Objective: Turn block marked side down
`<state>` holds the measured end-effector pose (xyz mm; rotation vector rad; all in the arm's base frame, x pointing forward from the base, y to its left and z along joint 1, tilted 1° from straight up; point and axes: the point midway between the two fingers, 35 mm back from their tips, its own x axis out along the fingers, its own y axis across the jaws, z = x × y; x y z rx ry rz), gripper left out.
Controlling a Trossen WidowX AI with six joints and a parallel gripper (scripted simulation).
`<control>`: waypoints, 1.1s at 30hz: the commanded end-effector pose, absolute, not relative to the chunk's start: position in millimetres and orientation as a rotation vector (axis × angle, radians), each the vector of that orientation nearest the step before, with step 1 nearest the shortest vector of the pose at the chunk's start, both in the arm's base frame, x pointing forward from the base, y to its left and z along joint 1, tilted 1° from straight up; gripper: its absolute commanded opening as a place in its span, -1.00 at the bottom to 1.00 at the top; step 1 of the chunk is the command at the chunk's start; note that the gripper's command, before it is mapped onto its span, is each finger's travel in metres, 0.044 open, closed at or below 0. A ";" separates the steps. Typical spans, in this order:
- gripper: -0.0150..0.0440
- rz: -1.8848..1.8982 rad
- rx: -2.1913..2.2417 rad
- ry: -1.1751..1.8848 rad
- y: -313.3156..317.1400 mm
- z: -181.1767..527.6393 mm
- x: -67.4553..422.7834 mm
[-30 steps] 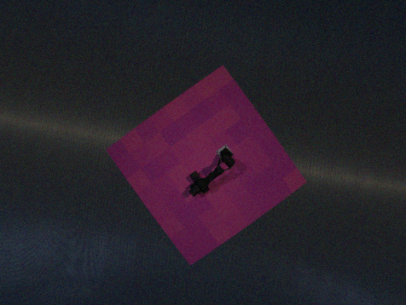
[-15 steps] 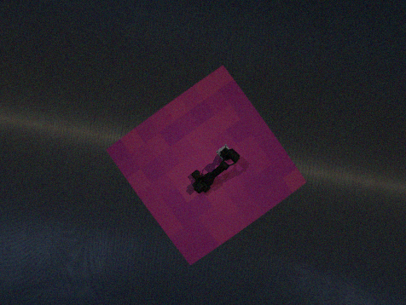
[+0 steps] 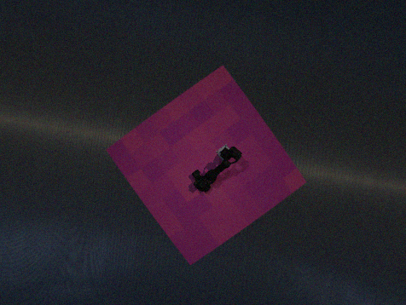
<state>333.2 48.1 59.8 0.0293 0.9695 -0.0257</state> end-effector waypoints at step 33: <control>-0.49 -0.034 0.022 0.503 47.2 37.4 323.8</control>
